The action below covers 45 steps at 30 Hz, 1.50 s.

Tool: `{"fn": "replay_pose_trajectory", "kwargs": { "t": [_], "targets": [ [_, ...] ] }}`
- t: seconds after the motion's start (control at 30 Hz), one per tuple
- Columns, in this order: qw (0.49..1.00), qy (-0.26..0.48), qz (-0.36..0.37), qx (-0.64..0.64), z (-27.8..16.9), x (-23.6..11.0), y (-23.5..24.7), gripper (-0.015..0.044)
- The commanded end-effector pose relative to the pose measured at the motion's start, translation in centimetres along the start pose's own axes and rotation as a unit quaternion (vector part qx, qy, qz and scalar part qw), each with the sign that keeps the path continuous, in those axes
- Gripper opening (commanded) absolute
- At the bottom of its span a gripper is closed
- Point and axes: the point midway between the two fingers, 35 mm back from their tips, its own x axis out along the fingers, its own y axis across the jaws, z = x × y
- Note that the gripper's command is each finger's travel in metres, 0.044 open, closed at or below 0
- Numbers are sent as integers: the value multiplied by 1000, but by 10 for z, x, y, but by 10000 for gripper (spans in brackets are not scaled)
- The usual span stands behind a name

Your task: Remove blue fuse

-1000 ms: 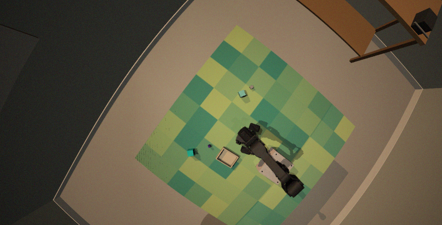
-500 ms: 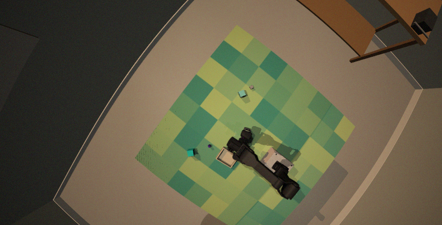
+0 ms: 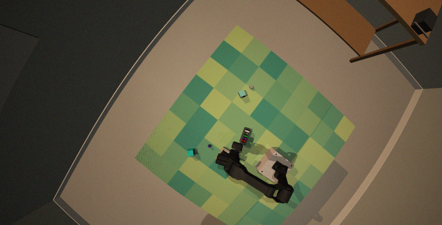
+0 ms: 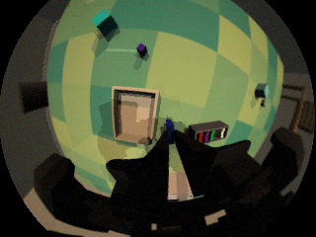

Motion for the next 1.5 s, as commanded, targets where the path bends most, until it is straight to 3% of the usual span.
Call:
{"fn": "replay_pose_trajectory", "kwargs": {
  "t": [0.0,0.3,1.33,1.47],
  "targets": [
    [1000,1,3,1,3,0,21,0],
    [1000,2,5,1,5,0,73,0],
    [1000,2,5,1,5,41,74,0],
    [1000,-1,4,-1,6,37,74,105]
  ]
}}
